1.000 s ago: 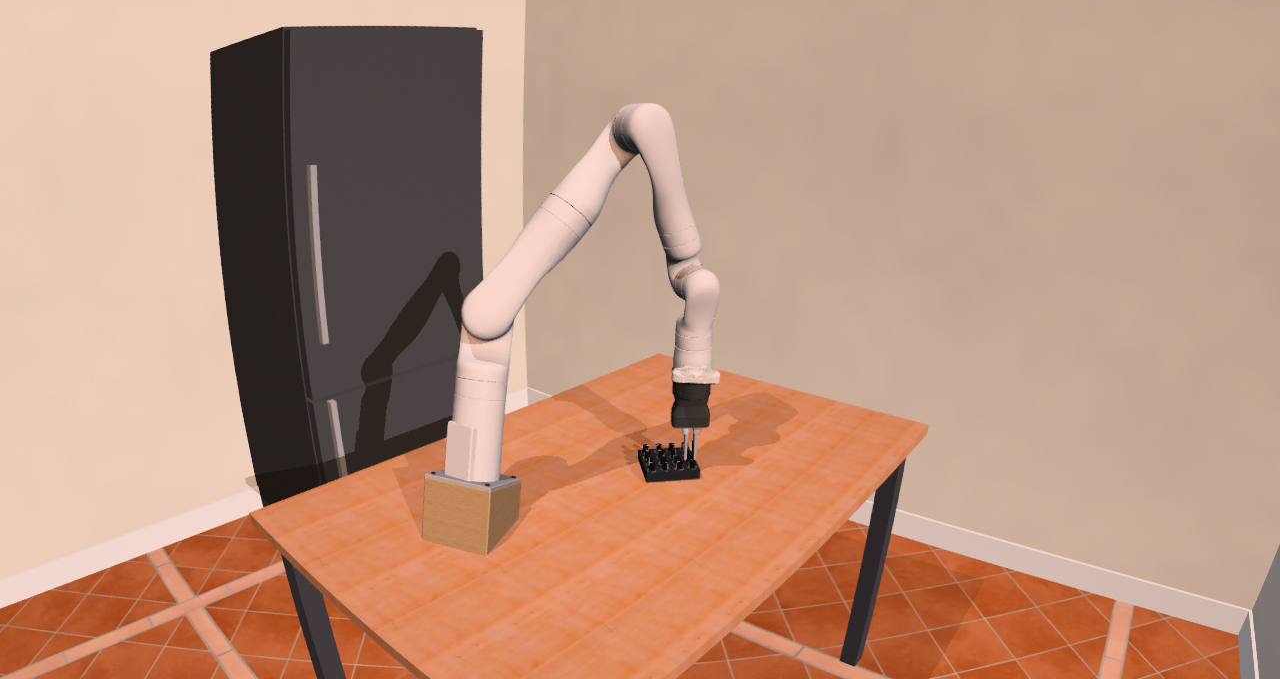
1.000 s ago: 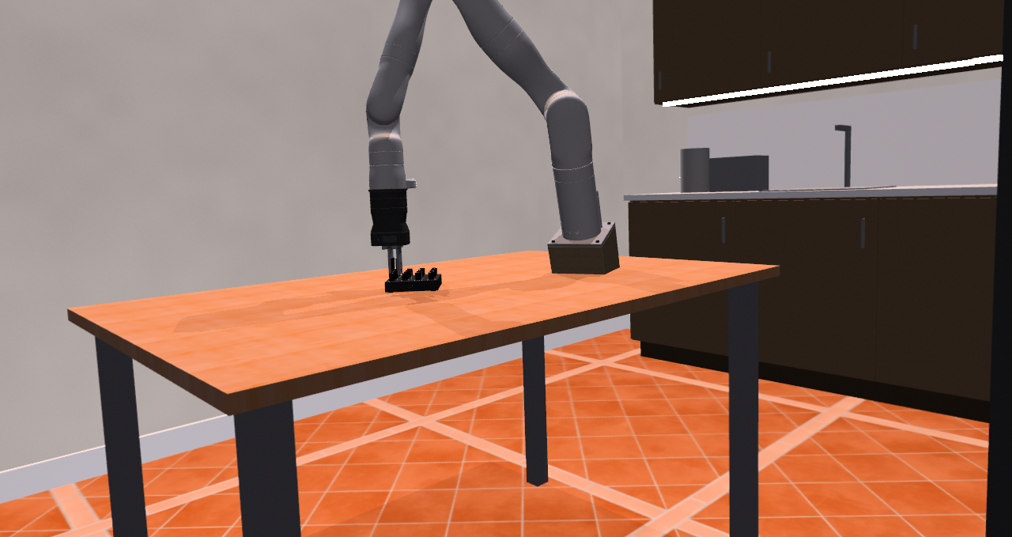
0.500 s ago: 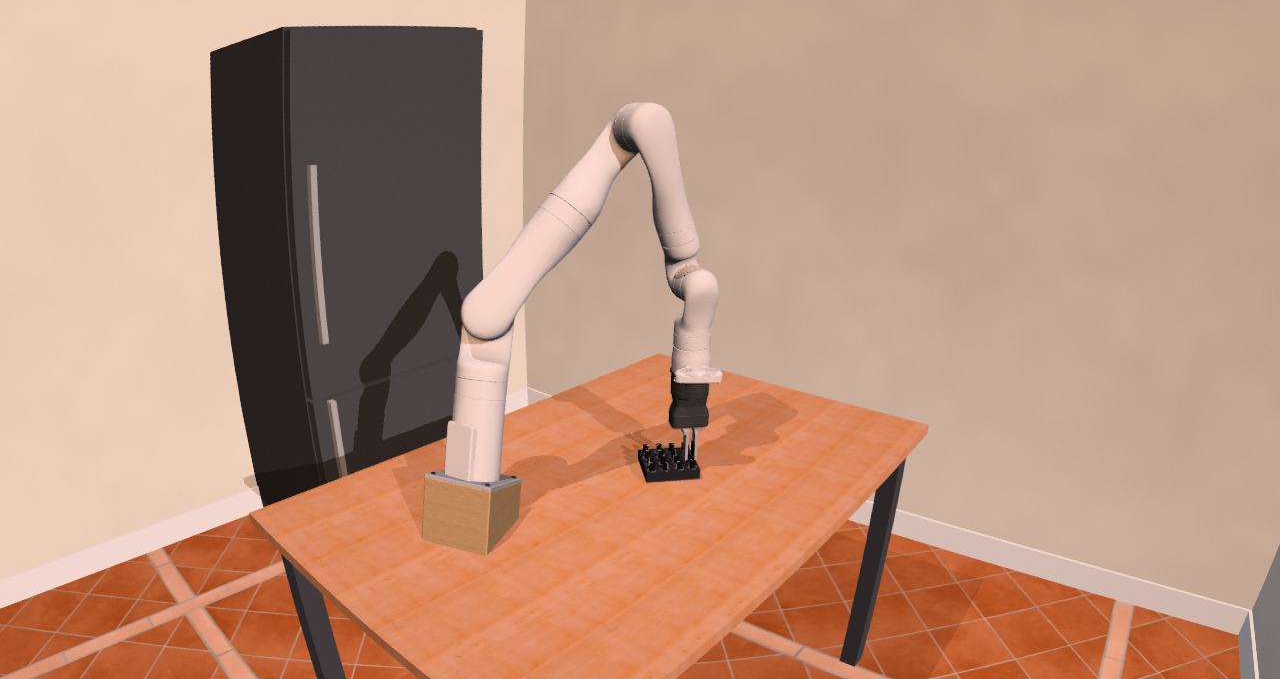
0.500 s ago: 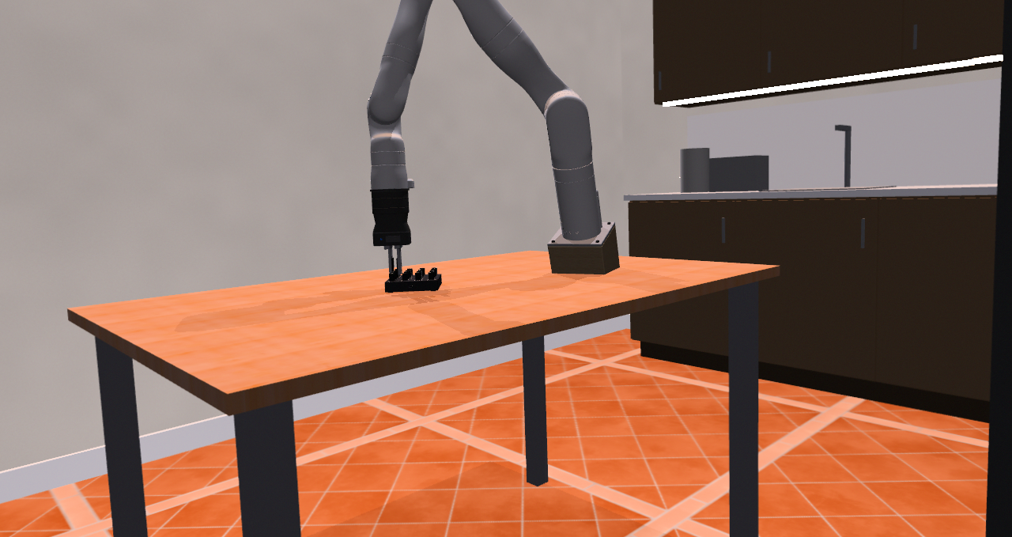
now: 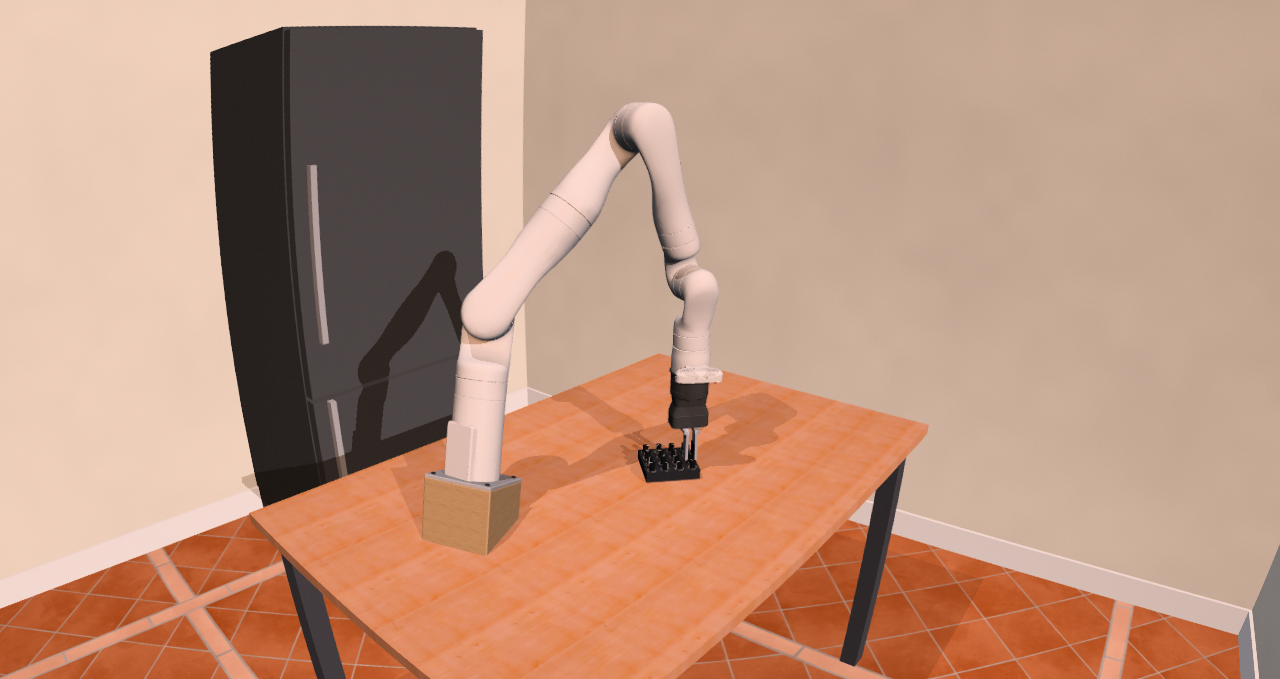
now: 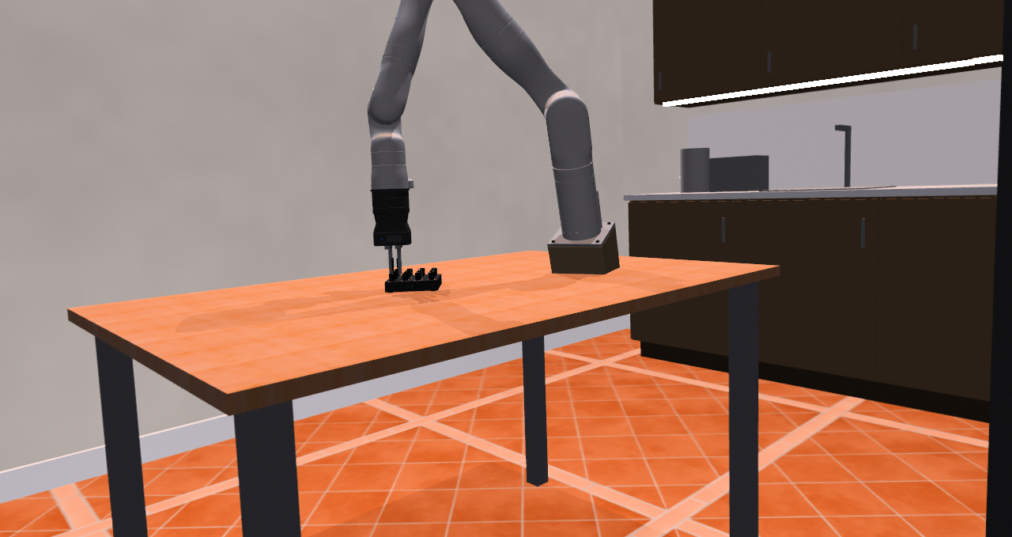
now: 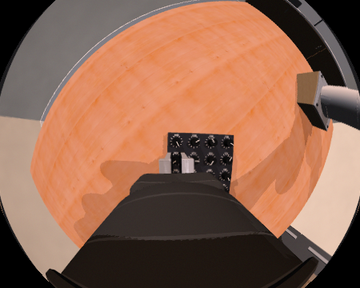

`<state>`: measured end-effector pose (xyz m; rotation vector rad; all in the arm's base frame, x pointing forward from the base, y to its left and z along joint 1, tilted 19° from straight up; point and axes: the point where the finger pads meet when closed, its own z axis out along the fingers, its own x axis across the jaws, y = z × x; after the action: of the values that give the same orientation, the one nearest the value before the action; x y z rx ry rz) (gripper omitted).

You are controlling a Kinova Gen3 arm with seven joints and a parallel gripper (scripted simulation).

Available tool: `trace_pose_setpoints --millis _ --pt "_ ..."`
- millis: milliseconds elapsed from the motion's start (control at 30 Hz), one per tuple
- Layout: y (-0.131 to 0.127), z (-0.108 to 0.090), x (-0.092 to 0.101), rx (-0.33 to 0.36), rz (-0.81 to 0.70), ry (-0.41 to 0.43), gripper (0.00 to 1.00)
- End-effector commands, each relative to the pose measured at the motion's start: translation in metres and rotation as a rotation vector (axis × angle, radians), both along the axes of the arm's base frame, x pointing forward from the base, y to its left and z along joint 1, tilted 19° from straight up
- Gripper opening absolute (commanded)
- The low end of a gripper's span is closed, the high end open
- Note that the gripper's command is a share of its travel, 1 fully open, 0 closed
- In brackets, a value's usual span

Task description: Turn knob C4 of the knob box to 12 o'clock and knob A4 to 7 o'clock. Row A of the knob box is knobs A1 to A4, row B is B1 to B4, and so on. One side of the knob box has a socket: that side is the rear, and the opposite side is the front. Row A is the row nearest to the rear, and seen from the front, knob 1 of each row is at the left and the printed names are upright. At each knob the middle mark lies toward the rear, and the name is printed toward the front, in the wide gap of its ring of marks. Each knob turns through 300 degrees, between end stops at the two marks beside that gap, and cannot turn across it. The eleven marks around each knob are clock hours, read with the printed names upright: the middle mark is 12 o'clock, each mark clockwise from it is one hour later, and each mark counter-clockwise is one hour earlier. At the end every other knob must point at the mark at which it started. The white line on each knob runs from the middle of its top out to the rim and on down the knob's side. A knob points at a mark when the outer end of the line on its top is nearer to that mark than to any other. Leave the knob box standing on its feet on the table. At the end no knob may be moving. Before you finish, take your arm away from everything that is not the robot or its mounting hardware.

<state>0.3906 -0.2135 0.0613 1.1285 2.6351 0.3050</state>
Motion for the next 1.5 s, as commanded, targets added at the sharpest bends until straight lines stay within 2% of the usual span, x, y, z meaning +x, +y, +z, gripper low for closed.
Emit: trace_pose_setpoints --millis 0,400,433,1167,1467 --pt "0.0 0.001 0.0 -0.001 0.0 -0.001 0.3" --pt "0.0 0.001 0.0 -0.001 0.0 -0.001 0.3" --pt "0.0 0.001 0.0 -0.001 0.0 -0.001 0.46" --pt "0.0 0.001 0.0 -0.001 0.0 -0.001 0.46" --pt "-0.002 0.016 -0.005 -0.001 0.0 -0.001 0.46"
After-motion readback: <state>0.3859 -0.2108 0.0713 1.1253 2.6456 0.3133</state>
